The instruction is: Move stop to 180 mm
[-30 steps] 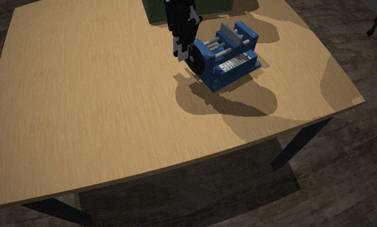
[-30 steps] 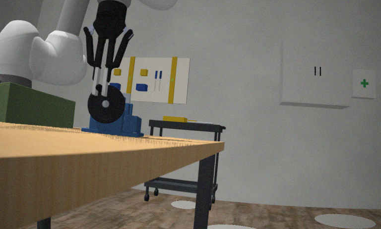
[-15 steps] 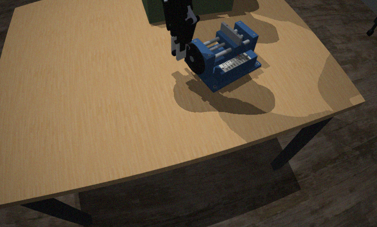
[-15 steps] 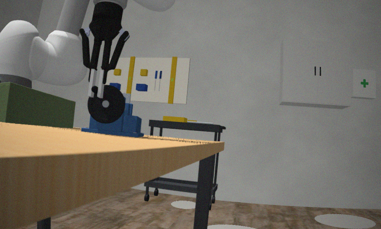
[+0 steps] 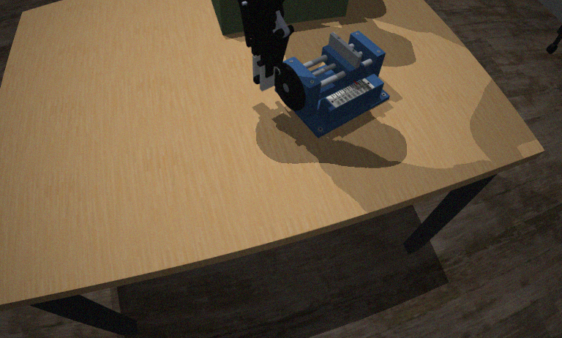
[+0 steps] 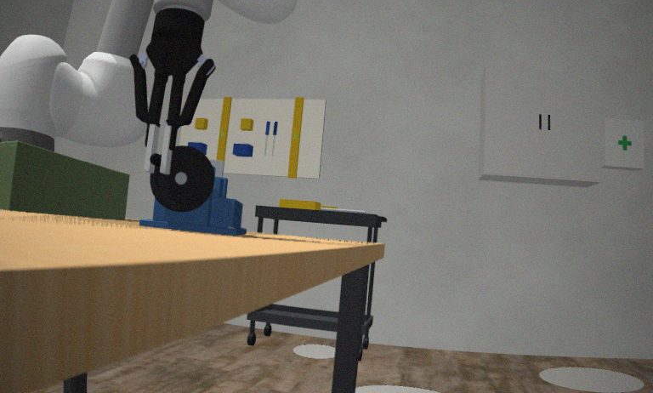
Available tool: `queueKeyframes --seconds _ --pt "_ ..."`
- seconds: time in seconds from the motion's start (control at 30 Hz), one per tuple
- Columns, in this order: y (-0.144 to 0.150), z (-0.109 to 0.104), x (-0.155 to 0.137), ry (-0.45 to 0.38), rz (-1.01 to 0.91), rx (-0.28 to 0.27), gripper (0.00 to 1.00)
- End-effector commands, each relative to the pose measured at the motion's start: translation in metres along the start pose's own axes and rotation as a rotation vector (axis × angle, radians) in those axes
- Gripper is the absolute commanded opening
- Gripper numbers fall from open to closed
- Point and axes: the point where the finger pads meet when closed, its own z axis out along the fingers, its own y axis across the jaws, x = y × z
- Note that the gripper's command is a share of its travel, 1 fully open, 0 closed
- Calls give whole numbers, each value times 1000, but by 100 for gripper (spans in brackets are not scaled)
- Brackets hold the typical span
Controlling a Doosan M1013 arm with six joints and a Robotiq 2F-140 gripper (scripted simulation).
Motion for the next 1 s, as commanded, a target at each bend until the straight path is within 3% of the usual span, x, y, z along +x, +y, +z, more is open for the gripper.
queueKeyframes --seconds 0.0,0.97 --pt "1 2 0 0 0 0 4" --pt "5 24 0 0 0 0 4"
